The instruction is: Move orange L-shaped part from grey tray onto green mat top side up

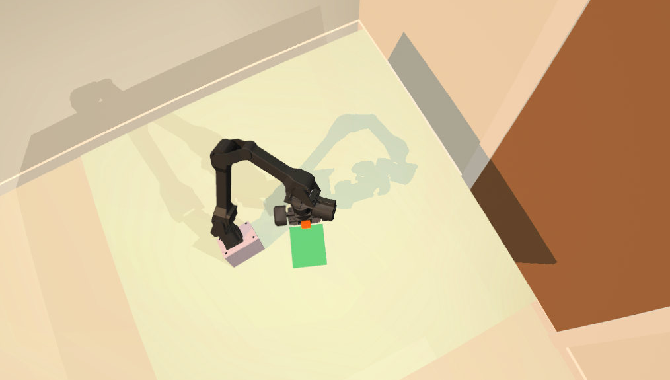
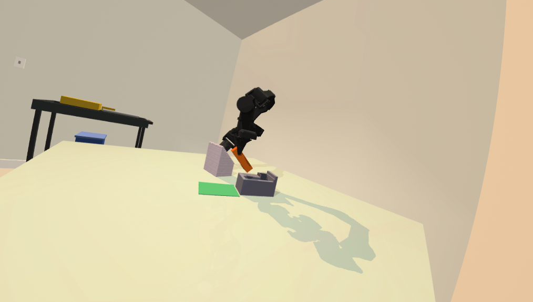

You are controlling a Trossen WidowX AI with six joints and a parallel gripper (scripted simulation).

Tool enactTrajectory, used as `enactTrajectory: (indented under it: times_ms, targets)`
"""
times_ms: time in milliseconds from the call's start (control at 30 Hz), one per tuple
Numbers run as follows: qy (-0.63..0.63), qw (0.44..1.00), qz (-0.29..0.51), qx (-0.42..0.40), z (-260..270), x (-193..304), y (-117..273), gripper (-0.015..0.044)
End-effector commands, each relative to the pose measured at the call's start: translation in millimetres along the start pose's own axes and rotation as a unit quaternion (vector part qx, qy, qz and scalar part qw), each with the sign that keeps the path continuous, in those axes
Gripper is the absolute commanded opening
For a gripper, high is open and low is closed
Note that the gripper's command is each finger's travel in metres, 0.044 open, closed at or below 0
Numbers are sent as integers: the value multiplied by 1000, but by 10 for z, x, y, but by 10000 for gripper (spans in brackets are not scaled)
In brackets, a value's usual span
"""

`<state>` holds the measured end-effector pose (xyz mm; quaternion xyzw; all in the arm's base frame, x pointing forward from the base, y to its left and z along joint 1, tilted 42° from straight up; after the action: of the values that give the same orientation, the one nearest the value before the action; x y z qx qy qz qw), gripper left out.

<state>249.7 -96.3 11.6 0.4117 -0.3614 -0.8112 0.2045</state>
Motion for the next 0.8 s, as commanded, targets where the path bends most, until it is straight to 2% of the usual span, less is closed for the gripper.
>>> enactTrajectory:
  times_ms: [0, 300, 767]
  targets:
    - [1, 1000, 1, 0, -26, 211, -3, 0]
    - [0, 1000, 3, 0, -82, 679, 1, 0]
    - [0, 1000, 2, 0, -86, 687, -144, 0]
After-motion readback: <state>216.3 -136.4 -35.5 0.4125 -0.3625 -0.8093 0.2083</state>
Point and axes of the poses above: the point midway between the two fingers, 35 mm back from their tips, its own y axis back along the fingers, its own z axis across the jaws, x = y × z, the point moved 1 cm from there along y, back along the fingers, and after that the axes turned 13 degrees about -y, right-handed, at the moved point
